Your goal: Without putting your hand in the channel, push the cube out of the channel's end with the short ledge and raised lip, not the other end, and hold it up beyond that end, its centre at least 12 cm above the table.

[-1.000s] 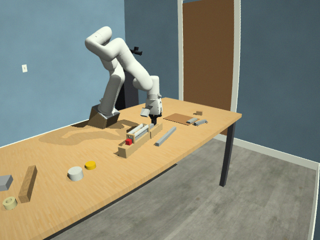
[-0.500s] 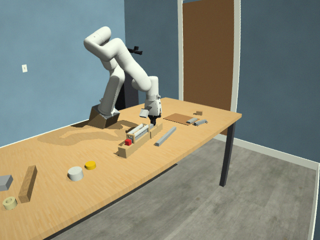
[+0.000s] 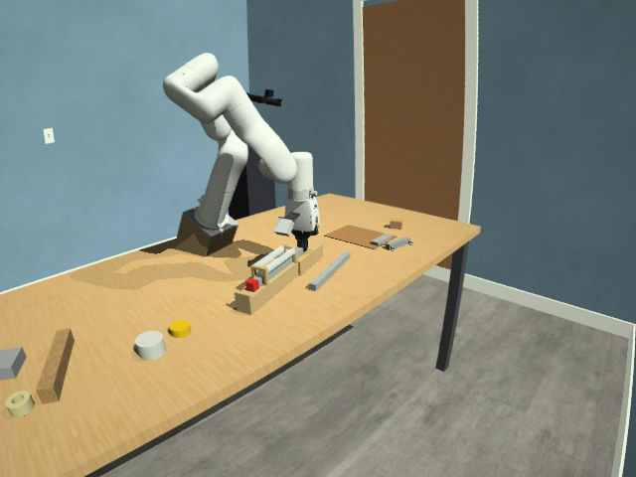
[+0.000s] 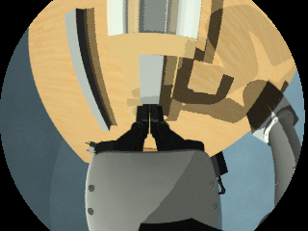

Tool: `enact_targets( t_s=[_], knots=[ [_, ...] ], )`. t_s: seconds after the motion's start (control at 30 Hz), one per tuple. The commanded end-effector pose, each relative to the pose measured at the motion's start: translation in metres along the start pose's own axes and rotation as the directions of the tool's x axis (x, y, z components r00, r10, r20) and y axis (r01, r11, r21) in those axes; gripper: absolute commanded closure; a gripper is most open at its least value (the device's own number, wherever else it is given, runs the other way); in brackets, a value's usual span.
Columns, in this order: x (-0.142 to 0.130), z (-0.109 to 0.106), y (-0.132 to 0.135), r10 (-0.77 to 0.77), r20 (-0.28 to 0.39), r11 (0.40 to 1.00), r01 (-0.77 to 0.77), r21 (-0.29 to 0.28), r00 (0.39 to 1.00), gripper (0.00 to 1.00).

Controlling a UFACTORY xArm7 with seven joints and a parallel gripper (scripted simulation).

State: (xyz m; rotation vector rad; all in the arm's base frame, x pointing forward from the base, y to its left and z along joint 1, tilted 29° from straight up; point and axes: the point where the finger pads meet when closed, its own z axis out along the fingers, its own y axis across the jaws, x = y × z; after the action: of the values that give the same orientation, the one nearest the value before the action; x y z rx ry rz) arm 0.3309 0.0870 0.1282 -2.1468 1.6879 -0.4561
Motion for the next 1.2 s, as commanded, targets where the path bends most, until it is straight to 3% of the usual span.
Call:
enact_targets(
  t_s=[0.0,0.3,0.6,0.77,1.17],
  knots=[
    [0.005,0.0,-0.001,0.0,0.0,1.0,0.0,0.002,1.0,1.0],
    [0.008,-0.004,-0.001,0.0,0.0,1.0,0.0,0.002,1.0,1.0],
    [0.008,-0.057,-0.001,0.0,0.0,1.0,0.0,0.002,1.0,1.0],
    [0.008,-0.069,-0.001,0.0,0.0,1.0,0.0,0.002,1.0,1.0],
    [0.008,-0.072,-0.001,0.0,0.0,1.0,0.0,0.002,1.0,1.0]
  ],
)
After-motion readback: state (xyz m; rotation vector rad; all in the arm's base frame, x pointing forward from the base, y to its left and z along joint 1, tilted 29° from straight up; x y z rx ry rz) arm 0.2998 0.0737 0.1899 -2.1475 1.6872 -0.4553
